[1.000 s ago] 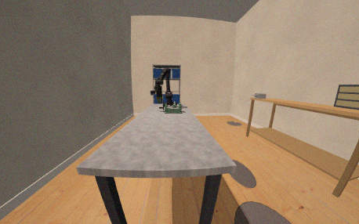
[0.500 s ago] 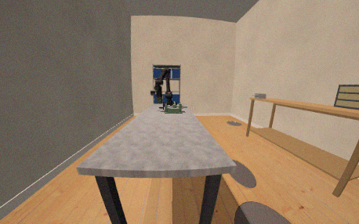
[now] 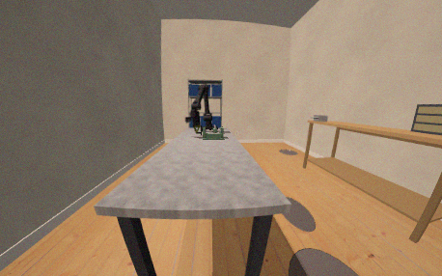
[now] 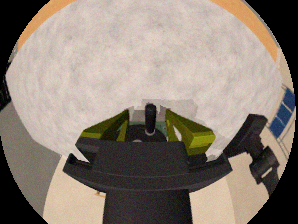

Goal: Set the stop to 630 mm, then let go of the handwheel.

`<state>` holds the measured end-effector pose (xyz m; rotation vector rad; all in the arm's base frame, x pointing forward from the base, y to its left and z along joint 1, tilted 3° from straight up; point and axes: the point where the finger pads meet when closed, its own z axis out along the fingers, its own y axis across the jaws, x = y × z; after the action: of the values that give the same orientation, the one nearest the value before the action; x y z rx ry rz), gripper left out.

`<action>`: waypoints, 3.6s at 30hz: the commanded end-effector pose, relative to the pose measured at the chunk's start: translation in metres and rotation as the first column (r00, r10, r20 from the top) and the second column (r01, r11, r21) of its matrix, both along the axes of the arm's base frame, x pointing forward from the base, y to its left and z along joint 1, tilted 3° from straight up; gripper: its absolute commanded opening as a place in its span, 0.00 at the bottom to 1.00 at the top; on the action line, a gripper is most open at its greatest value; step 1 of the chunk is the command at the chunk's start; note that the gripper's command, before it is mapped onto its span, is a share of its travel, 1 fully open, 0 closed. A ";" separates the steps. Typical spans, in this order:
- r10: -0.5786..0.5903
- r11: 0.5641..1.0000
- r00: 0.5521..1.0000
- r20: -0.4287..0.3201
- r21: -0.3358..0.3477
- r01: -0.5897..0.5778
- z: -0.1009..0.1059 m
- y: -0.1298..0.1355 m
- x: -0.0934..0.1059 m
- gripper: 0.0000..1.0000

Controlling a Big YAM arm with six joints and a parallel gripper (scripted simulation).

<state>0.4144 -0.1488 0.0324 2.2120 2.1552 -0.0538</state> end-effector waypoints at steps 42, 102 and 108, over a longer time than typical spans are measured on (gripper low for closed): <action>0.004 1.000 1.000 0.013 -0.005 -0.004 -0.009 -0.004 -0.002 0.53; 0.008 1.000 1.000 0.013 -0.005 -0.008 -0.010 -0.001 0.000 0.06; 0.008 1.000 1.000 0.013 -0.005 -0.008 -0.010 -0.001 0.000 0.06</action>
<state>0.4138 -0.1497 0.0229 2.2093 2.1524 -0.0517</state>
